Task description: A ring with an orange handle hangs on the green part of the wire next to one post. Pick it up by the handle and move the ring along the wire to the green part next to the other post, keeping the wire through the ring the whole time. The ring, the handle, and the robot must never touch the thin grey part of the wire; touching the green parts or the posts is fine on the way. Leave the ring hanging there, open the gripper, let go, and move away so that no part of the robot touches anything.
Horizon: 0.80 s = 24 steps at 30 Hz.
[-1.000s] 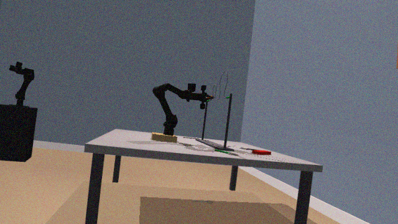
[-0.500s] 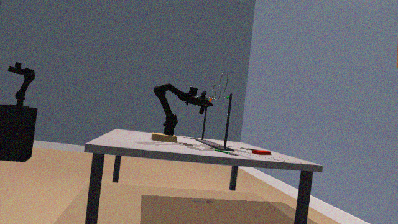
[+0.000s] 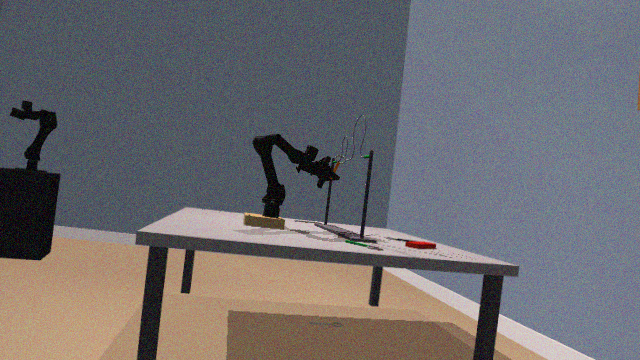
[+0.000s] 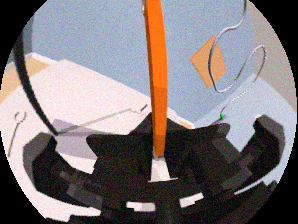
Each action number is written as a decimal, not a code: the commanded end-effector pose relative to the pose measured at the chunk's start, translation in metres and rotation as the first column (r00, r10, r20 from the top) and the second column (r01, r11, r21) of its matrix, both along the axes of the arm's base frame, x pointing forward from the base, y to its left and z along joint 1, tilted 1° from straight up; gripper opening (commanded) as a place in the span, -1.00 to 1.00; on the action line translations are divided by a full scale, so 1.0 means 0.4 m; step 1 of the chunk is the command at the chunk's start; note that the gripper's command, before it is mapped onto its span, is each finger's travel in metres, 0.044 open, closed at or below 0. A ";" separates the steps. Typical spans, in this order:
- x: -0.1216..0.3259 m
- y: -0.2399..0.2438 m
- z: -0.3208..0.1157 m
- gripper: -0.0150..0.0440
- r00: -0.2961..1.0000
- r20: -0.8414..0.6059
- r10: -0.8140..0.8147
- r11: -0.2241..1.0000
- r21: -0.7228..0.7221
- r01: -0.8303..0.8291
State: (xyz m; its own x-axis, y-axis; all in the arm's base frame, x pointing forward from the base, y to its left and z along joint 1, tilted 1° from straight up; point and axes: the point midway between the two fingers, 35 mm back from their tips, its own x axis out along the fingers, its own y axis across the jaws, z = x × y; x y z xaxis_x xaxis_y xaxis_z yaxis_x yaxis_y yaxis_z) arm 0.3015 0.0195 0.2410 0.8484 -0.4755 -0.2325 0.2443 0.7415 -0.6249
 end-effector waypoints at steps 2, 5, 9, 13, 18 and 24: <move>0.007 0.040 -0.026 -1.00 1.000 0.016 0.001 0.993 0.116 -0.003; 0.011 0.064 -0.039 -1.00 1.000 0.027 0.001 0.983 0.185 -0.006; 0.017 0.097 -0.053 -1.00 0.999 0.040 0.001 0.963 0.271 -0.012; 0.022 0.129 -0.063 -1.00 0.999 0.052 0.000 0.938 0.347 -0.018; 0.028 0.171 -0.072 -1.00 0.998 0.067 -0.004 0.898 0.440 -0.026; 0.034 0.209 -0.076 -1.00 0.997 0.078 -0.008 0.860 0.509 -0.033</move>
